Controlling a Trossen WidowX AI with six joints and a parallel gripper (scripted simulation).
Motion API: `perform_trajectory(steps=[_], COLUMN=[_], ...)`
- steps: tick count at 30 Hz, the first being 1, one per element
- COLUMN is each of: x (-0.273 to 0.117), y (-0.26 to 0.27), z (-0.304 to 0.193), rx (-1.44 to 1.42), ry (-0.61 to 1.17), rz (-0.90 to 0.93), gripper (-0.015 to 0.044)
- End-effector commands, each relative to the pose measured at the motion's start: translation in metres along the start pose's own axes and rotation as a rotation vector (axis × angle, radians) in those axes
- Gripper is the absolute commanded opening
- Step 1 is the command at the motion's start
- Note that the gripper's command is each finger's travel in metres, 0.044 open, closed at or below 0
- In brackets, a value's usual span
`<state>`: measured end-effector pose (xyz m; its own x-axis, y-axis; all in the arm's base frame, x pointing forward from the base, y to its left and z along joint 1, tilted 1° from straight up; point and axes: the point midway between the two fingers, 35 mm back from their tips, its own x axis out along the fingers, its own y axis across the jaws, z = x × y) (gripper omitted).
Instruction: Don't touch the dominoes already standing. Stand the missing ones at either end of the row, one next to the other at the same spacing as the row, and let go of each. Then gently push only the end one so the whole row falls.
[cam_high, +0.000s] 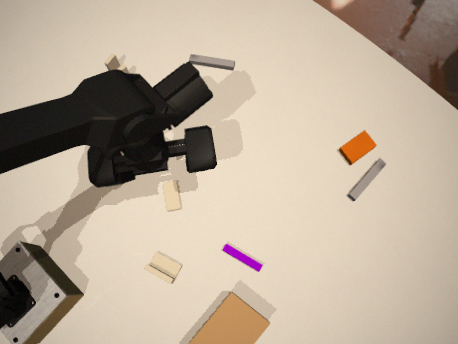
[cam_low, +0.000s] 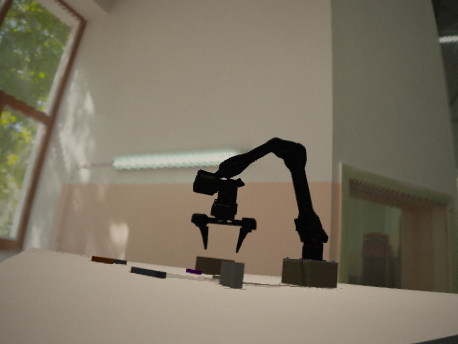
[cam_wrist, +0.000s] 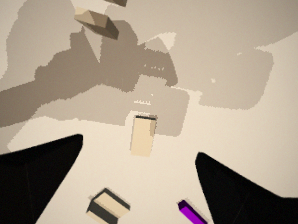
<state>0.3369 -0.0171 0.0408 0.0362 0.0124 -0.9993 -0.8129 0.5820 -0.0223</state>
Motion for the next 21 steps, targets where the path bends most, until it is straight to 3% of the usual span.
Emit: perform_trajectory(steps=[1, 9, 21], x=[0.000, 0.064, 0.076], y=[-0.002, -0.002, -0.003], z=[-0.002, -0.003, -0.006], rx=[-0.027, -0.027, -0.027], ry=[0.008, 0.009, 0.009], rz=[0.002, 0.002, 0.002], gripper=[0.0440, 0.0440, 0.0440])
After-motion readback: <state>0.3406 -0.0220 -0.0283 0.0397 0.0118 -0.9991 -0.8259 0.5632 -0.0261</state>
